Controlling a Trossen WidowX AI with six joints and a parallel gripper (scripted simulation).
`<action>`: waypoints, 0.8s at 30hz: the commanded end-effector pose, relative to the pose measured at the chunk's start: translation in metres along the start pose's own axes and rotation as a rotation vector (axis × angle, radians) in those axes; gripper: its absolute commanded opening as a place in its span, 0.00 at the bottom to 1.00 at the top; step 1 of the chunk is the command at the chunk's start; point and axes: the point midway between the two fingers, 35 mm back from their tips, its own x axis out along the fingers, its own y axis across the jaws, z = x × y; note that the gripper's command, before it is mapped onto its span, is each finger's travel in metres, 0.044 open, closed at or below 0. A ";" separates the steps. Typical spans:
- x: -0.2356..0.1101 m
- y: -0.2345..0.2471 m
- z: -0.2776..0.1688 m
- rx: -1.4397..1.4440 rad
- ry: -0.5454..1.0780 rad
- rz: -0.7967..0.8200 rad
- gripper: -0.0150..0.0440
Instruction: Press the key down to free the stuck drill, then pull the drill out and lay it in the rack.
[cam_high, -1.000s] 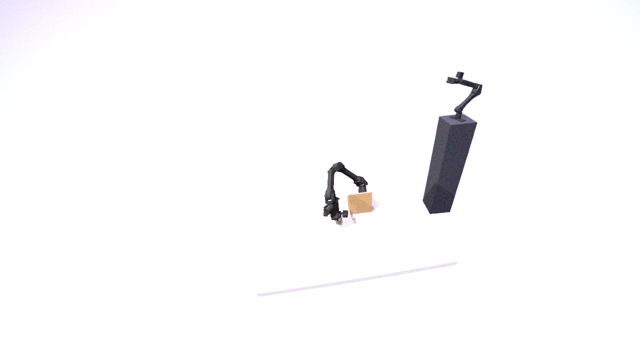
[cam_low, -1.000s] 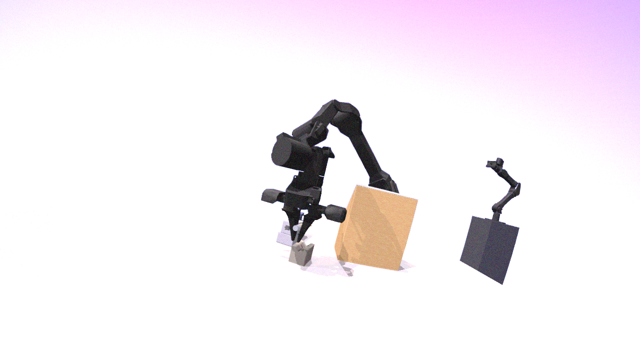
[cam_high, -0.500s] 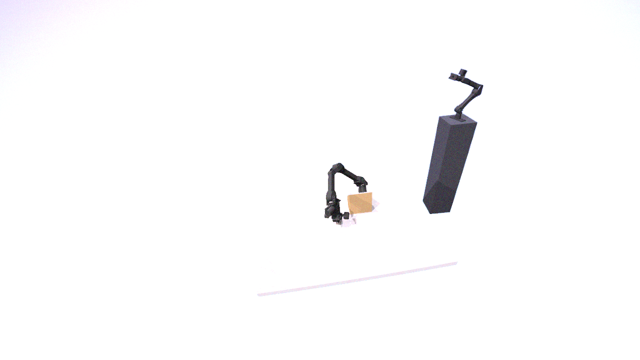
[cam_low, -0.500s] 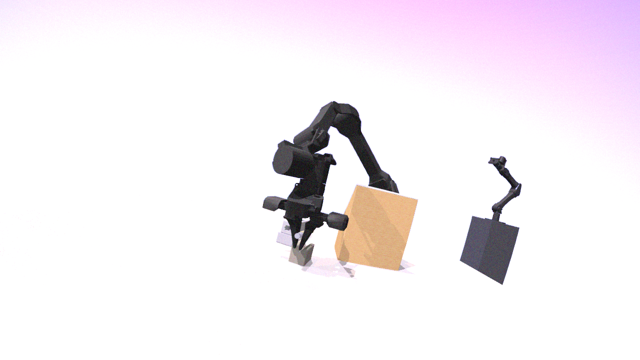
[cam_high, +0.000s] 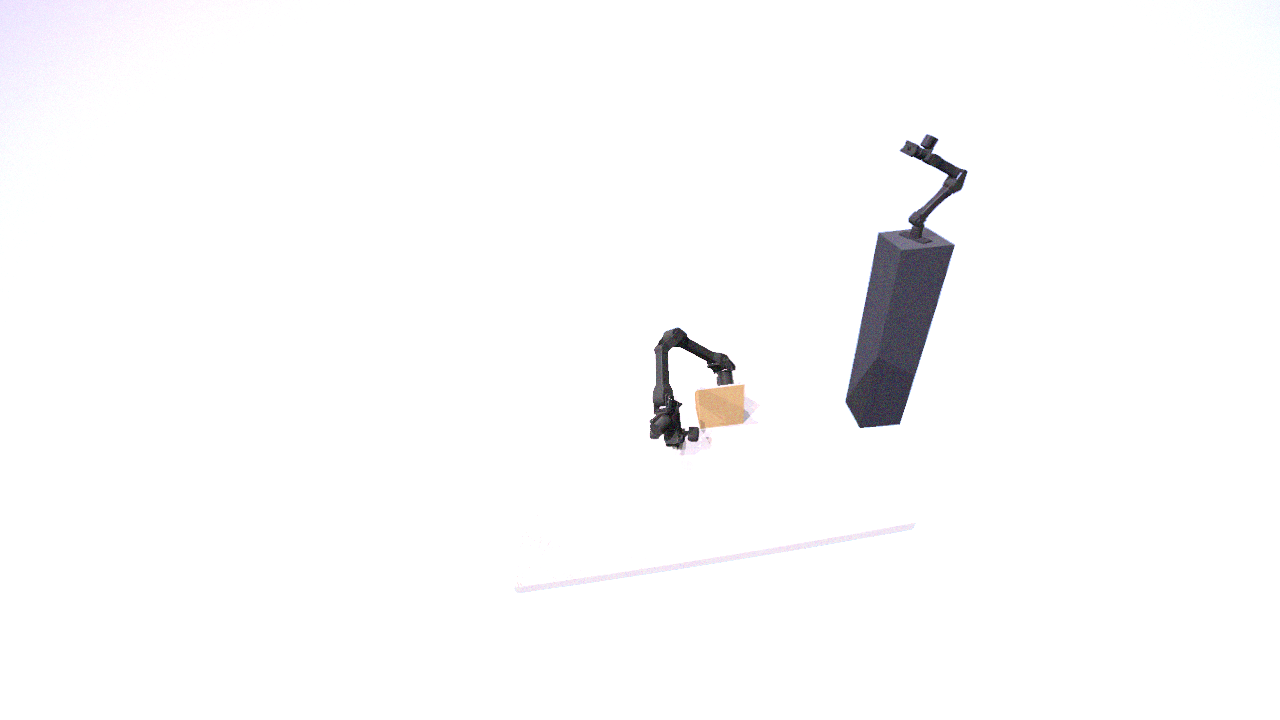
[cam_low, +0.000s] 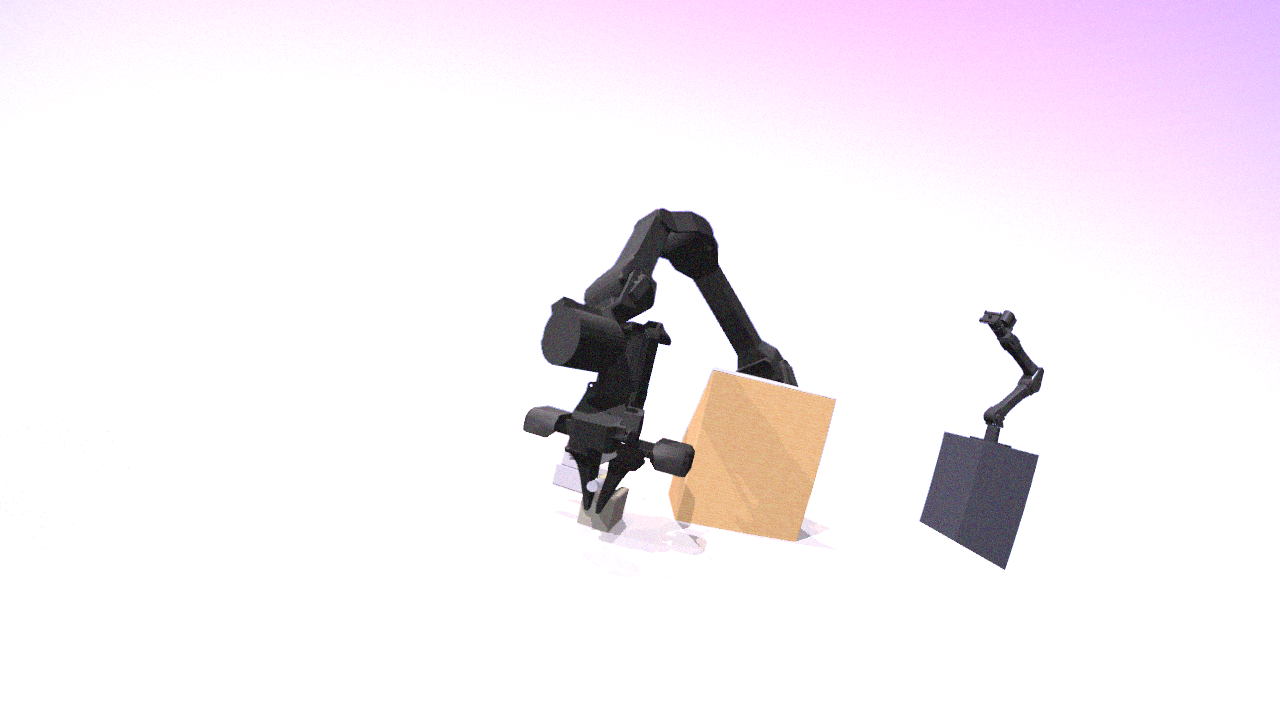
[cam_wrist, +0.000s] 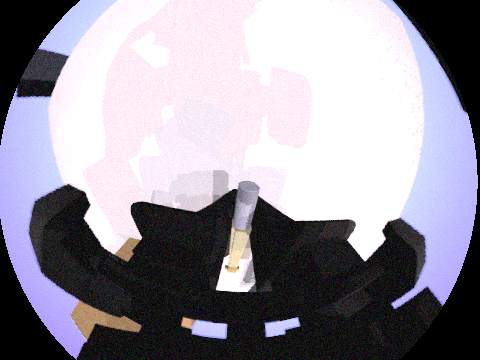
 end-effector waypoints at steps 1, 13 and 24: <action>0.006 0.000 -0.001 -0.005 0.004 -0.003 0.25; 0.013 0.000 0.000 -0.002 0.001 -0.002 0.34; 0.013 0.000 0.000 -0.002 0.001 -0.002 0.83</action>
